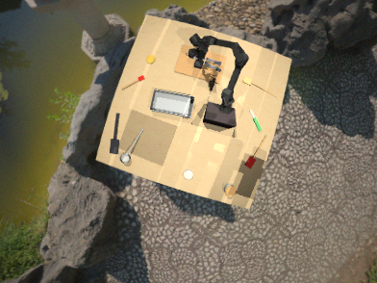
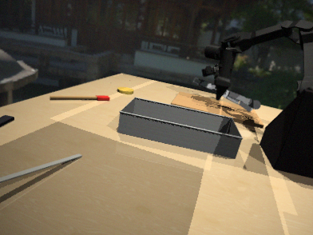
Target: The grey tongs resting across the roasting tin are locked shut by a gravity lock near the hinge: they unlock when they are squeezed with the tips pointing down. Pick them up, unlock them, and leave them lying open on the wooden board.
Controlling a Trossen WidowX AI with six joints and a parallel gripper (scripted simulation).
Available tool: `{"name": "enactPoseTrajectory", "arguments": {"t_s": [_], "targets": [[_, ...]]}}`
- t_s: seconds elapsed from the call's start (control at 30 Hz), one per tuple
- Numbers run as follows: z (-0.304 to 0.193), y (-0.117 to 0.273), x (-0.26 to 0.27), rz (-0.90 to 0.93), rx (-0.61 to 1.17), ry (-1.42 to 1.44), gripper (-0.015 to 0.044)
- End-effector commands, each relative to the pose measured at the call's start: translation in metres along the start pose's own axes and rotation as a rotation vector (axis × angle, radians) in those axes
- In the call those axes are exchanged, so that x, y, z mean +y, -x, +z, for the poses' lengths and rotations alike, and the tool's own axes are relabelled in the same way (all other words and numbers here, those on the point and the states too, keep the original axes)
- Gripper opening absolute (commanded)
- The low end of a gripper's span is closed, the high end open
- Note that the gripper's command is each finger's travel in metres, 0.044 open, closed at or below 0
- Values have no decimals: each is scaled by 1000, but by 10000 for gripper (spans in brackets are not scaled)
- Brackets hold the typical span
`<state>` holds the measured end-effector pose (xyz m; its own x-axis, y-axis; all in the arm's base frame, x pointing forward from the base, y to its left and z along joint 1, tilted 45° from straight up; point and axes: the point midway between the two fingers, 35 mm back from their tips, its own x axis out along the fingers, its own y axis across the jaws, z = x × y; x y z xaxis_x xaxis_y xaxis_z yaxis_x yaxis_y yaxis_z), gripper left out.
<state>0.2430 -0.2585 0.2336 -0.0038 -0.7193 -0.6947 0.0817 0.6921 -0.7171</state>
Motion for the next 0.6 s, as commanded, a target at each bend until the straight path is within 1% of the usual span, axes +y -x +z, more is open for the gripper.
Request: {"name": "enactPoseTrajectory", "arguments": {"t_s": [0.0,0.17,0.2,0.33,0.43,0.57], "targets": [[0,0,0,0,0,0,296],[0,0,0,0,0,0,427],[0,0,0,0,0,0,440],[4,6,11,13,-1,-4,440],[11,21,39,41,0,-7,440],[16,52,85,64,9,-5,440]]}}
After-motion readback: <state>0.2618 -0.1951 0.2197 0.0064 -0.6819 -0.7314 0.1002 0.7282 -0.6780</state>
